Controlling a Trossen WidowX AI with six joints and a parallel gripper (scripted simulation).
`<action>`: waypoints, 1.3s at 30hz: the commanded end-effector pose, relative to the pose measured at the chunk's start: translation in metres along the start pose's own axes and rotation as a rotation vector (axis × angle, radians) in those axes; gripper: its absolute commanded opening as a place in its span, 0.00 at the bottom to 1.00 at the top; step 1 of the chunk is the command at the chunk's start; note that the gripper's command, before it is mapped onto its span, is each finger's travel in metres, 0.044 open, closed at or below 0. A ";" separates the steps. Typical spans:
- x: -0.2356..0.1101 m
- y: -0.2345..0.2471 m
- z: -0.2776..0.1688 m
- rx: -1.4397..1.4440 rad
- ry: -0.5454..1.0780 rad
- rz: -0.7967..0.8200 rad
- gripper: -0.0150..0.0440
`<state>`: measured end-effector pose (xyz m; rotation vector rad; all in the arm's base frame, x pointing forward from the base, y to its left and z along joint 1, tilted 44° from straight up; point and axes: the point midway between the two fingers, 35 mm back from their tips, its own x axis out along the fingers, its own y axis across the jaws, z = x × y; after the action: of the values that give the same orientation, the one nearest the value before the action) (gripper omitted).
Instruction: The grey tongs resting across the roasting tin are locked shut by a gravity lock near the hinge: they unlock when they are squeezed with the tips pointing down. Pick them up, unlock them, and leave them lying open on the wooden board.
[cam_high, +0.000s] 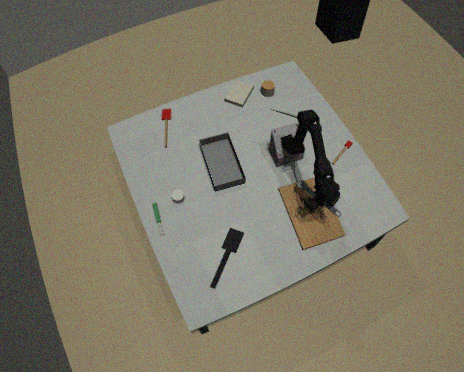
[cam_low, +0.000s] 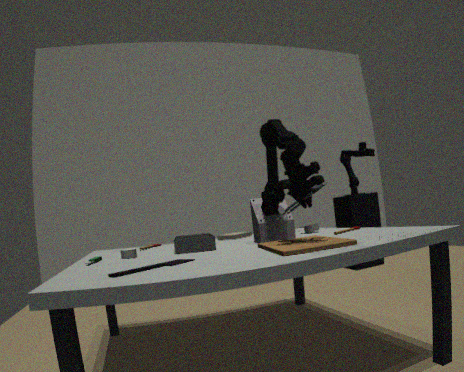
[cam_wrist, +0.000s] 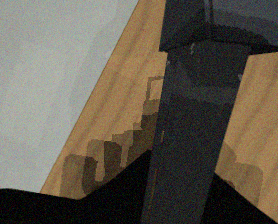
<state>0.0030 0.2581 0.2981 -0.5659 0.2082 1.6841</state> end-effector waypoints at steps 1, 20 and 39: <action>0.001 0.002 0.000 -0.035 0.069 -0.010 0.00; 0.000 0.010 -0.005 -0.178 0.303 -0.035 0.00; 0.027 0.009 -0.011 -0.177 0.303 -0.034 0.00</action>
<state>-0.0051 0.2715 0.2782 -0.9485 0.2683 1.5845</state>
